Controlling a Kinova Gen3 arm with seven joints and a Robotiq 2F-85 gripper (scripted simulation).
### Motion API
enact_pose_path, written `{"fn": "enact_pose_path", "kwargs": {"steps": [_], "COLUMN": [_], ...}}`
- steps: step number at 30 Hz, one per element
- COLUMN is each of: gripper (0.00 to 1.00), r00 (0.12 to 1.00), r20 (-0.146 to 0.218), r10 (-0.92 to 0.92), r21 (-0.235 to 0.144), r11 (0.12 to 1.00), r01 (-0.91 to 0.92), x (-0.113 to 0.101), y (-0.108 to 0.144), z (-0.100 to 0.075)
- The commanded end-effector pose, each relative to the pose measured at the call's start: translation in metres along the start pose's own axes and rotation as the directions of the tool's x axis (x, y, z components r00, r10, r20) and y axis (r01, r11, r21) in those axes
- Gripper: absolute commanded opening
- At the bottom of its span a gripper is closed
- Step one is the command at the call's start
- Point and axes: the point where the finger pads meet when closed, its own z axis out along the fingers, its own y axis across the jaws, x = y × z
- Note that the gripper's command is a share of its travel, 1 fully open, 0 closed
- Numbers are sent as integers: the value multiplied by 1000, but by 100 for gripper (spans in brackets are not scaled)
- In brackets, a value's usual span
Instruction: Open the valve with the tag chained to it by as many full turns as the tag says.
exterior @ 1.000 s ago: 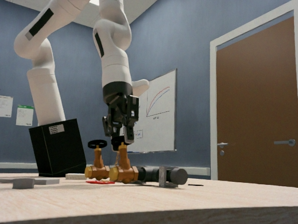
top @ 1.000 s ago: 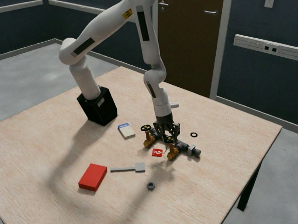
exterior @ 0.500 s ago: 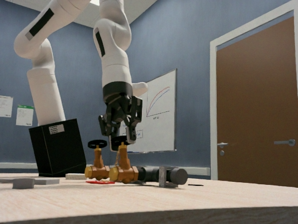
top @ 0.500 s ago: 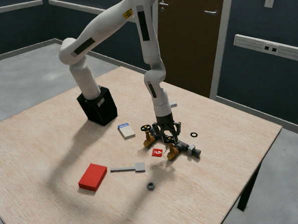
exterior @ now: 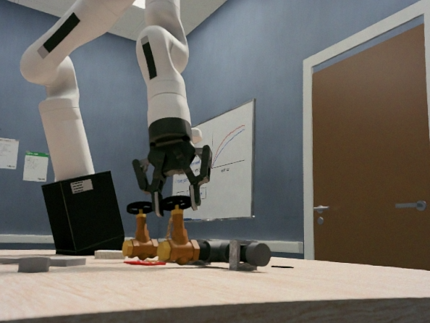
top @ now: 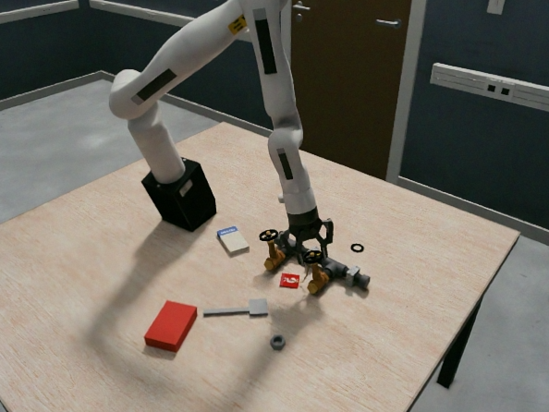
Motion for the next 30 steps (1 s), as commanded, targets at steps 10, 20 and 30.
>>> {"fn": "enact_pose_path", "kwargs": {"steps": [10, 20, 30], "gripper": [59, 59, 59], "r00": [776, 341, -217], "r20": [-1, 2, 5], "r10": [-631, -940, -976], "r21": [-6, -6, -4], "r11": [776, 341, -217], "r01": [631, 940, 976], "x": [0, 0, 0], "y": [1, 1, 1], "z": [0, 0, 0]}}
